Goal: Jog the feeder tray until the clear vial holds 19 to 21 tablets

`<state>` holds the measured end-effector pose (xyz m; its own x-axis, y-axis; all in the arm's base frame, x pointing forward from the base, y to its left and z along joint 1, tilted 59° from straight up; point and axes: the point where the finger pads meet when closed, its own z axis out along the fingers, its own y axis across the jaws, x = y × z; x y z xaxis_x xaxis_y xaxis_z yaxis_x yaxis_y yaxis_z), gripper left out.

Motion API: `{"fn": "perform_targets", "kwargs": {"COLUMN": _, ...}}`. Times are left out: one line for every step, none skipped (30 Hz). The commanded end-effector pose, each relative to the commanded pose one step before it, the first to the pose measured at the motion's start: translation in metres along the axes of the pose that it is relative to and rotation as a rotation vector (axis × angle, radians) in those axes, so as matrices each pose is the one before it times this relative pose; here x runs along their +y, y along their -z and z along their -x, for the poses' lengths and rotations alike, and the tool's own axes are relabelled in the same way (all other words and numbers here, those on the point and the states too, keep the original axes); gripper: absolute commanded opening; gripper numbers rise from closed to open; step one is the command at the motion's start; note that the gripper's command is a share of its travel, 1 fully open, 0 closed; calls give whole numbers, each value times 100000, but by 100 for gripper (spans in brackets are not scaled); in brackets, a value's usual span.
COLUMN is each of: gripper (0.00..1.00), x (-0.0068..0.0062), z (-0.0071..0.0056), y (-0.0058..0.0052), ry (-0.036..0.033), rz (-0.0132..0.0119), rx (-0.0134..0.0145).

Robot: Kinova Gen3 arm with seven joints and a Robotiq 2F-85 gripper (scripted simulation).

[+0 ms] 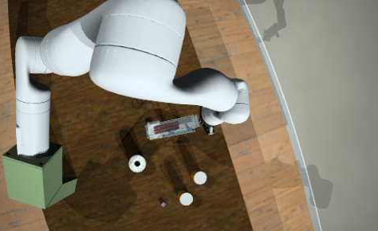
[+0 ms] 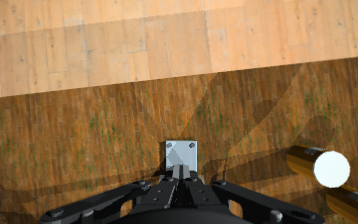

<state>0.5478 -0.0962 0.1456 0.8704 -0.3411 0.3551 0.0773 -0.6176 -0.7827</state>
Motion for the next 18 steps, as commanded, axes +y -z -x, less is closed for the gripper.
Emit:
{"fn": "perform_targets", "kwargs": {"gripper": 0, "x": 33, "z": 944, "y": -121, "ry": -278, "rz": -224, "rx": -1361}}
{"fn": "perform_targets", "kwargs": {"gripper": 0, "x": 0, "z": 5, "y": -2, "ry": 0, "rz": 0, "rx": 0}}
{"fn": "perform_targets", "kwargs": {"gripper": 0, "x": 0, "z": -9, "y": 4, "ry": 0, "rz": 0, "rx": 0}}
{"fn": "perform_targets", "kwargs": {"gripper": 0, "x": 1, "z": -56, "y": 22, "ry": 0, "rz": 2, "rx": 0}}
{"fn": "perform_targets", "kwargs": {"gripper": 0, "x": 1, "z": -131, "y": 52, "ry": 0, "rz": 3, "rx": 0}}
{"fn": "perform_targets", "kwargs": {"gripper": 0, "x": 0, "z": 0, "y": 0, "ry": 0, "rz": 0, "rx": 0}}
{"fn": "perform_targets", "kwargs": {"gripper": 0, "x": 0, "z": 0, "y": 0, "ry": 0, "rz": 0, "rx": 0}}
{"fn": "perform_targets", "kwargs": {"gripper": 0, "x": 1, "z": -215, "y": 86, "ry": 0, "rz": 2, "rx": 0}}
{"fn": "perform_targets", "kwargs": {"gripper": 0, "x": -2, "z": -295, "y": 120, "ry": 0, "rz": -5, "rx": 0}}
{"fn": "perform_targets", "kwargs": {"gripper": 0, "x": 0, "z": -357, "y": 144, "ry": 0, "rz": 0, "rx": 0}}
{"fn": "perform_targets", "kwargs": {"gripper": 0, "x": 0, "z": -396, "y": 160, "ry": 0, "rz": 0, "rx": 0}}
{"fn": "perform_targets", "kwargs": {"gripper": 0, "x": 0, "z": -407, "y": 164, "ry": 0, "rz": 0, "rx": 0}}
{"fn": "perform_targets", "kwargs": {"gripper": 0, "x": 0, "z": -389, "y": 157, "ry": 0, "rz": 0, "rx": 0}}
{"fn": "perform_targets", "kwargs": {"gripper": 0, "x": 0, "z": -345, "y": 139, "ry": 0, "rz": 0, "rx": 0}}
{"fn": "perform_targets", "kwargs": {"gripper": 0, "x": -1, "z": -280, "y": 113, "ry": 0, "rz": -1, "rx": 0}}
{"fn": "perform_targets", "kwargs": {"gripper": 0, "x": 1, "z": -202, "y": 81, "ry": 0, "rz": 2, "rx": 0}}
{"fn": "perform_targets", "kwargs": {"gripper": 0, "x": 0, "z": -122, "y": 50, "ry": 0, "rz": -1, "rx": 0}}
{"fn": "perform_targets", "kwargs": {"gripper": 0, "x": 0, "z": -52, "y": 21, "ry": 0, "rz": -1, "rx": 0}}
